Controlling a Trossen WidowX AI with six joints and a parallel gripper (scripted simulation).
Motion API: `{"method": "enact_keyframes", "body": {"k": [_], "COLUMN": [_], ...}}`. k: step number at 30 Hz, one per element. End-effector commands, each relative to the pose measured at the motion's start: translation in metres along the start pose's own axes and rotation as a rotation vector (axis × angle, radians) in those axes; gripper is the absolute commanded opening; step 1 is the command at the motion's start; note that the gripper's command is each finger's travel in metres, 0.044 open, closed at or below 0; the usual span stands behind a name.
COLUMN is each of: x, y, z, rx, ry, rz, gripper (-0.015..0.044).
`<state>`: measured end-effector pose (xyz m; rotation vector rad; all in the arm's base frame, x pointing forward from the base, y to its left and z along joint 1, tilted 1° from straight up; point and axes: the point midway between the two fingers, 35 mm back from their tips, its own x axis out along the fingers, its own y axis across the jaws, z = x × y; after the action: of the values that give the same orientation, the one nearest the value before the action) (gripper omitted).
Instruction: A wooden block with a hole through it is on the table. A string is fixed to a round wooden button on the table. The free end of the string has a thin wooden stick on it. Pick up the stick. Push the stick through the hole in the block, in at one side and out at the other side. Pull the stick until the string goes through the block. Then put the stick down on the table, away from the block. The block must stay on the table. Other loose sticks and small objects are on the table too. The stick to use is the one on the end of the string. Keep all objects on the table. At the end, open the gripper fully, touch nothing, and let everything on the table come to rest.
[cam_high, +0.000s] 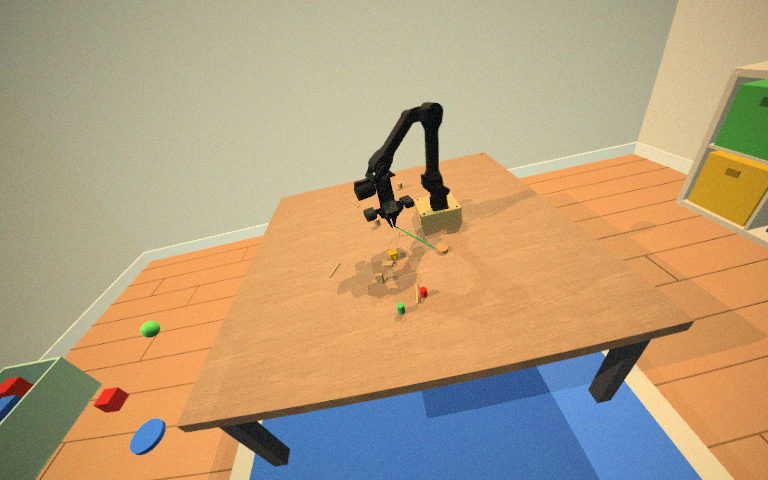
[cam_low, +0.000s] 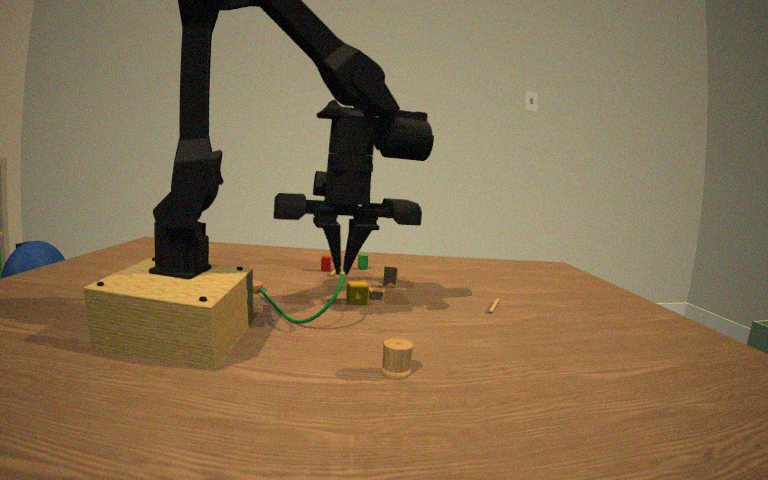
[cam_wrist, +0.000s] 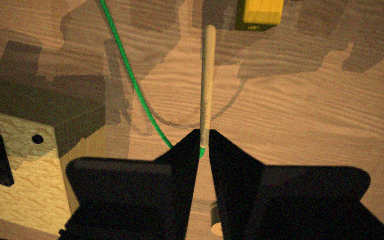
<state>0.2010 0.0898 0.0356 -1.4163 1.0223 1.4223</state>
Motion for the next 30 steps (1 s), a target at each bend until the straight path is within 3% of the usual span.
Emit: {"method": "enact_keyframes", "body": {"k": [1,30], "x": [0.005,0.009], "y": [0.002,0.000], "z": [0.000,-0.027], "rx": [0.001,0.000], "ry": [0.023,0.049], "rz": [-0.001,-0.007], "gripper": [0.0000,0.0000]}}
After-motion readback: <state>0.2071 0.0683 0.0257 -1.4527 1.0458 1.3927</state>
